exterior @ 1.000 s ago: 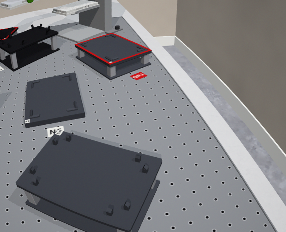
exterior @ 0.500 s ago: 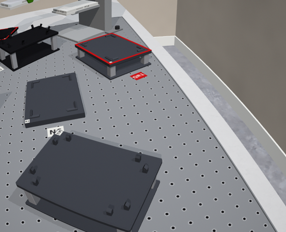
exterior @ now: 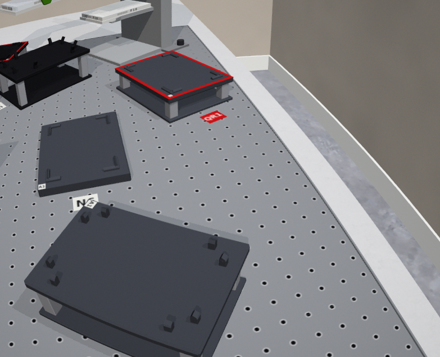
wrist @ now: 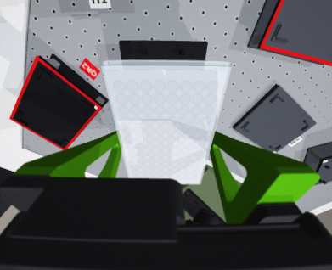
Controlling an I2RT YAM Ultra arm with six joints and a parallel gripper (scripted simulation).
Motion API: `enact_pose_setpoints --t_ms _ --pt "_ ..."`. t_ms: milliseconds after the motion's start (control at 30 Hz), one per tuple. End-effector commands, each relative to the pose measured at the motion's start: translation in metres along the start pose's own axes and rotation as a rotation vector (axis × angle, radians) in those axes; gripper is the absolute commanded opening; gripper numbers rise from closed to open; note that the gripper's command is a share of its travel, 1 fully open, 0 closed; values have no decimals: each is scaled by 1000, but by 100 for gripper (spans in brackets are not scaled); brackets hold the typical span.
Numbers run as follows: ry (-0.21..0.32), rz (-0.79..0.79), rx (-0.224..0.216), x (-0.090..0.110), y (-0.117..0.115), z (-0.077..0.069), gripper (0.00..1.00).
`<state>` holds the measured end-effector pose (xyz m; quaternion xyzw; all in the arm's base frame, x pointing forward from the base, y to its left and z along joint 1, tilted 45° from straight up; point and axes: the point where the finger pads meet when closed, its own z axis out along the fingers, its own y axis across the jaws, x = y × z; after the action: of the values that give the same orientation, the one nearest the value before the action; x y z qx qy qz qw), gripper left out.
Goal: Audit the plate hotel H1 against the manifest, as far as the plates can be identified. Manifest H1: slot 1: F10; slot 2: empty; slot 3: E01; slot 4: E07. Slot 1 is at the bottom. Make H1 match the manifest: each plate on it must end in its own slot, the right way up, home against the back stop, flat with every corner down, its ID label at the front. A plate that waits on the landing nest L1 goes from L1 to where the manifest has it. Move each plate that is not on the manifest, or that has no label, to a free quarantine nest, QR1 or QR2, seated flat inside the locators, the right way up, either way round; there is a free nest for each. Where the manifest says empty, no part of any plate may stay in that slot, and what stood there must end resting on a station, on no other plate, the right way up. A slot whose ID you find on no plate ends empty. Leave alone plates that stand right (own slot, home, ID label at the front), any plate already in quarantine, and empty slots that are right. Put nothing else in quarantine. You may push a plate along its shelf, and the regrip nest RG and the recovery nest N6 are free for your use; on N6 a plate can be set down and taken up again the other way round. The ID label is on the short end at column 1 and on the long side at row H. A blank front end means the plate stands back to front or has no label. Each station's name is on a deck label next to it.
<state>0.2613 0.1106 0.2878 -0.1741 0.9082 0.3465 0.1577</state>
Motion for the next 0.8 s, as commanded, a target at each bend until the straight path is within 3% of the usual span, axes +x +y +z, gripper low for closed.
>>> enact_pose_setpoints --t_ms 0,767 --pt "-6 -282 0 -31 -60 -21 86" --pt "-6 -282 0 -31 -60 -18 86"
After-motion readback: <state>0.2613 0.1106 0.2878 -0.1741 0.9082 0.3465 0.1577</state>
